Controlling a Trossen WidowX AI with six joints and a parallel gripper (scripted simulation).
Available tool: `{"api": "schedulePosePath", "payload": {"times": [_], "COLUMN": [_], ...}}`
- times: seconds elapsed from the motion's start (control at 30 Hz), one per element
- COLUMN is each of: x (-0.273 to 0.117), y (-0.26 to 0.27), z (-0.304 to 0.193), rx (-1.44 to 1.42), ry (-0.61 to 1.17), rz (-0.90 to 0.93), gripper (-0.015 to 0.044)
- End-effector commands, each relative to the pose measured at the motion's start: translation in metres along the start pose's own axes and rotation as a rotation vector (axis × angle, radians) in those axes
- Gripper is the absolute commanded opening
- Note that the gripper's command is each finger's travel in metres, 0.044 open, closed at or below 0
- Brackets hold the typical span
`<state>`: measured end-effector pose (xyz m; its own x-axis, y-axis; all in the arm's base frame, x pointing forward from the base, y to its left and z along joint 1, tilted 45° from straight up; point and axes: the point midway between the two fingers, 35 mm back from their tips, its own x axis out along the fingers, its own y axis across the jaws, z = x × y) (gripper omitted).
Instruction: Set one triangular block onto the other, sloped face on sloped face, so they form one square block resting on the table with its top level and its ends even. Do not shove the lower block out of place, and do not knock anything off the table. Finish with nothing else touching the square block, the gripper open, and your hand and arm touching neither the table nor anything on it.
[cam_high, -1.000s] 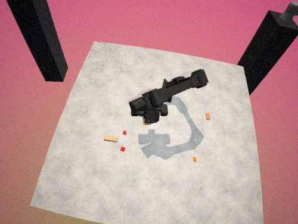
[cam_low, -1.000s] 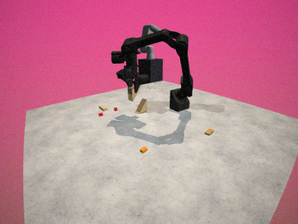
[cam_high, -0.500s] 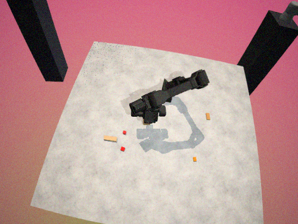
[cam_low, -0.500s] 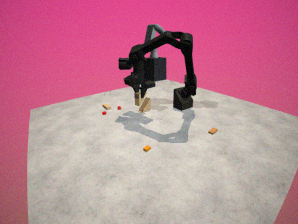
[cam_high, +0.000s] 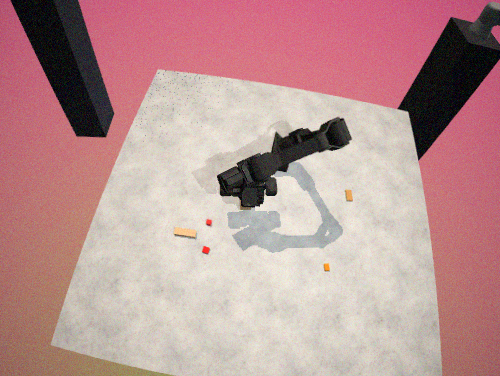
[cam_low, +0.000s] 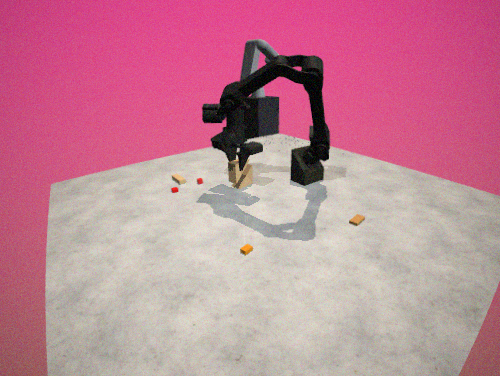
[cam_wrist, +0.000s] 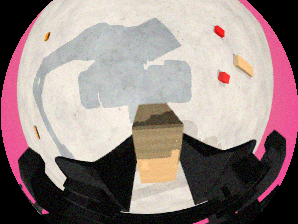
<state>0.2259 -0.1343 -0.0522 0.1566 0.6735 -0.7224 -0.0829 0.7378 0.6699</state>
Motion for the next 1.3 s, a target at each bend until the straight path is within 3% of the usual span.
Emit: {"api": "schedulePosePath", "payload": {"times": [0.0,1.27], "x": [0.0,0.019], "y": [0.0,0.0], "z": [-0.001,-0.008], "rx": [0.004,0.004], "ry": [-0.007,-0.009], "rz": [0.001,0.002], "gripper": [0.0,0.0]}}
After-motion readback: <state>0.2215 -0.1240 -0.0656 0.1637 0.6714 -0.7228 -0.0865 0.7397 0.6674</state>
